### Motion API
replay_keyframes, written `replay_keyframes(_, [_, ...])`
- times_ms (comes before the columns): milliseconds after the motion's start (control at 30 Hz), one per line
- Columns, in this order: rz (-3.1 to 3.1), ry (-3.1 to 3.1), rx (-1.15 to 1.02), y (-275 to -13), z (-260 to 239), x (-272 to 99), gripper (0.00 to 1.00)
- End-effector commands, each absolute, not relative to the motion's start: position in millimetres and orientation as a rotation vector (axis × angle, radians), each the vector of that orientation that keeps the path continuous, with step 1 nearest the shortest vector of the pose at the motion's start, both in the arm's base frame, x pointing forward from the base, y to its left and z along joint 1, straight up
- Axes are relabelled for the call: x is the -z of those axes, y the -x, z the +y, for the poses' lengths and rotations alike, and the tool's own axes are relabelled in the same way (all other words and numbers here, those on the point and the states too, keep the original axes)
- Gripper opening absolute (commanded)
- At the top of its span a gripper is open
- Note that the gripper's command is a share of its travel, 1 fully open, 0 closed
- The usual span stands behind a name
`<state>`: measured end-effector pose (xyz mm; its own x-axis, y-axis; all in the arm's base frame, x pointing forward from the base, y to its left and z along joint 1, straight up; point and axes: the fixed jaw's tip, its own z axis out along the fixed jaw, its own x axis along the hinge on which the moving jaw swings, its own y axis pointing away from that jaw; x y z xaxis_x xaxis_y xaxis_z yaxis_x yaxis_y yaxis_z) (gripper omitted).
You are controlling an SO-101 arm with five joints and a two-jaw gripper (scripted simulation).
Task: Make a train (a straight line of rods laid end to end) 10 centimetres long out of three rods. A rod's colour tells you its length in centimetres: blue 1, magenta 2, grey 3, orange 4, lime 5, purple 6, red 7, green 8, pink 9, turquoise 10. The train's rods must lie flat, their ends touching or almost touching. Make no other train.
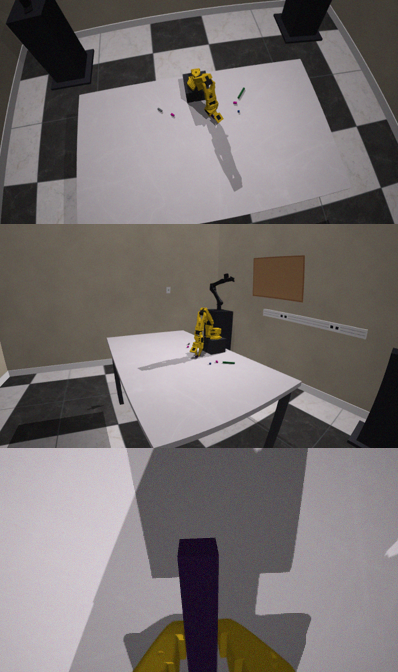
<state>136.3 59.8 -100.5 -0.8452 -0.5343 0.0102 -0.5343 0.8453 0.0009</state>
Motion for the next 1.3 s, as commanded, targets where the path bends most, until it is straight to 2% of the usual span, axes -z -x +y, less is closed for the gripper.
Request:
replay_keyframes(0, [-3.008, -0.878, -0.001, -136, 61, 102, 0.0])
replay_keyframes(900, [-3.008, -0.878, -0.001, -139, 59, 67, 0.0])
replay_keyframes(1267, [-3.008, -0.879, -0.001, -139, 58, 64, 0.0])
